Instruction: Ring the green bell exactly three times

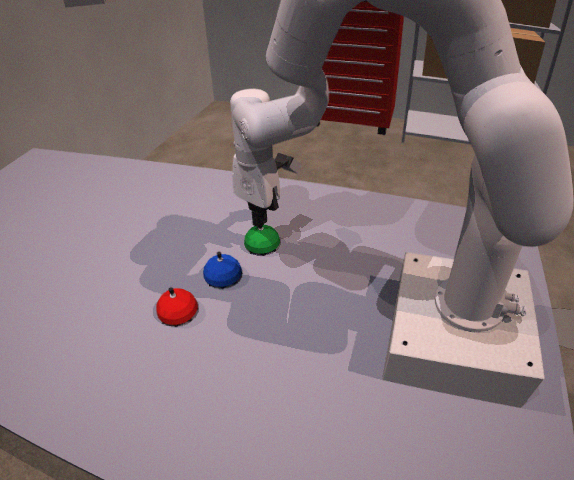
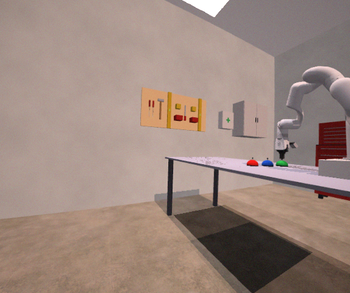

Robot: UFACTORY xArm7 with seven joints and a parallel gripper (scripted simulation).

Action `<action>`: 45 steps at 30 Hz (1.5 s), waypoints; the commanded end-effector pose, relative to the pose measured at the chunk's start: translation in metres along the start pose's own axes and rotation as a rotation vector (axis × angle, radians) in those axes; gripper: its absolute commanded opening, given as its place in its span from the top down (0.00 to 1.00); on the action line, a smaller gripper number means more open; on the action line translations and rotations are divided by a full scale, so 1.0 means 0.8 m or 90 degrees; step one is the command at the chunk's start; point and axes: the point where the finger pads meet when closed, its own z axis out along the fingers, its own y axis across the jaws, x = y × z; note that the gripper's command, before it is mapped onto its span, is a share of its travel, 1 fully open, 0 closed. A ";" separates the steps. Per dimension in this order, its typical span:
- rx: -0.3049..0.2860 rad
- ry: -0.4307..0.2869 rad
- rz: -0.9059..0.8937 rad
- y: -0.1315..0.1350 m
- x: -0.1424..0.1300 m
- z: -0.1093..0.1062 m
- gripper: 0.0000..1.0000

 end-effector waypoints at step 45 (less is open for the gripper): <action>0.001 0.001 0.000 -0.001 0.000 -0.007 1.00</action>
